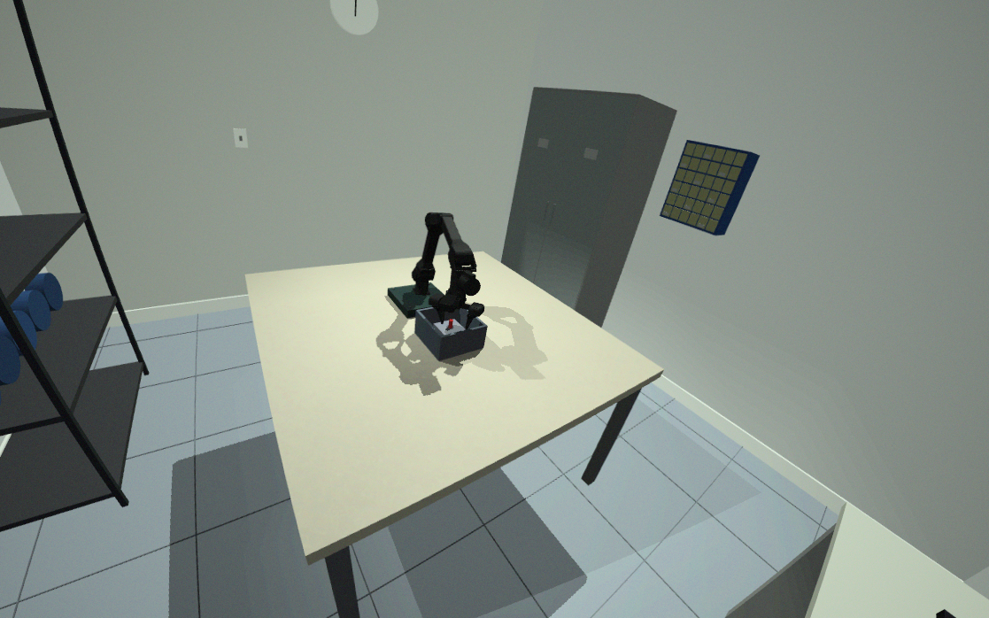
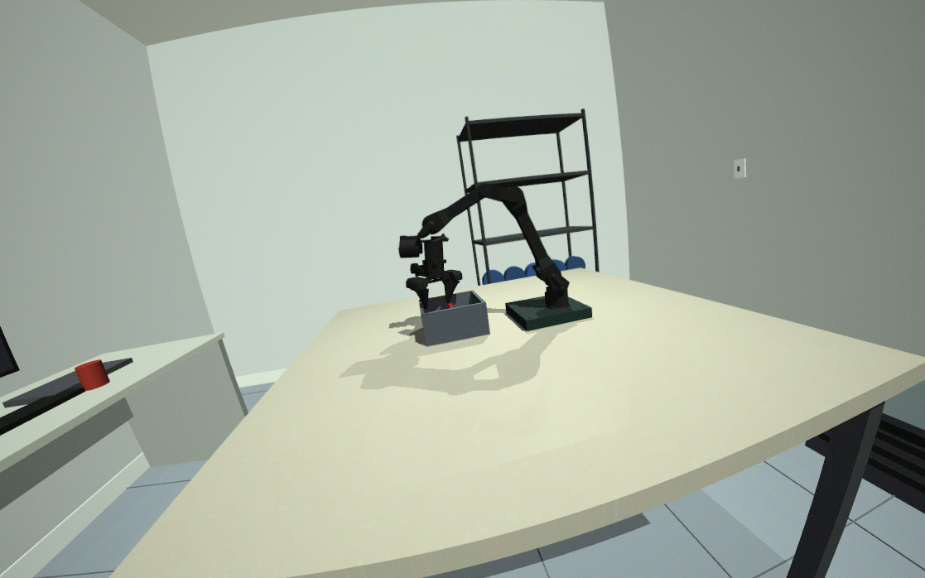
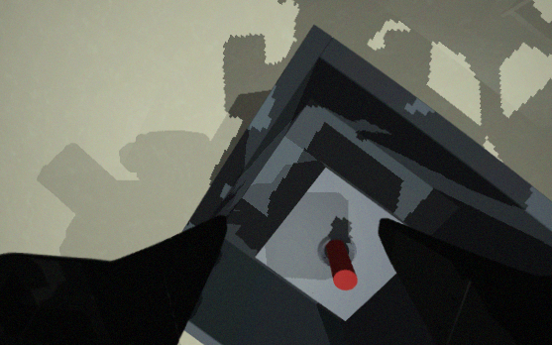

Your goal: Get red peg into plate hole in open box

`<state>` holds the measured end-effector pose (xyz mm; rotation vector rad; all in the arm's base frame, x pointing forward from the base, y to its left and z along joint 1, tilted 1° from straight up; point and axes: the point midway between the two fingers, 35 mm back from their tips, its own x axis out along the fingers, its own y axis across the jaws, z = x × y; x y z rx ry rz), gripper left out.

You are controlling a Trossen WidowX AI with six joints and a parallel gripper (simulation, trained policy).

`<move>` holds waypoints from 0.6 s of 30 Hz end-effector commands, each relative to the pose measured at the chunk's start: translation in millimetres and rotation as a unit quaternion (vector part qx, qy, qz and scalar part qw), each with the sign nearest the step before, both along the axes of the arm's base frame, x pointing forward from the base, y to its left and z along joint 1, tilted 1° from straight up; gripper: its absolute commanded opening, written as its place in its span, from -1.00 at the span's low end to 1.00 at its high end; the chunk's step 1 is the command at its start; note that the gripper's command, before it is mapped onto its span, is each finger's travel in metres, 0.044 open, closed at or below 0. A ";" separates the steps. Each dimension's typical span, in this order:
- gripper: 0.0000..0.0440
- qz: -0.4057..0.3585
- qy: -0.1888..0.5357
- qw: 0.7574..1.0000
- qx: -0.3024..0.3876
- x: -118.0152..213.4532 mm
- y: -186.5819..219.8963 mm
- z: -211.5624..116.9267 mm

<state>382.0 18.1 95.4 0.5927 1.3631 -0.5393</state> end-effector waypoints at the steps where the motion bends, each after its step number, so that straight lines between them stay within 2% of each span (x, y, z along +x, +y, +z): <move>1: 1.00 0.006 -0.008 1.000 0.018 13.7 5.2 8.3; 18: 1.00 0.029 -0.046 0.997 0.062 51.1 33.3 38.5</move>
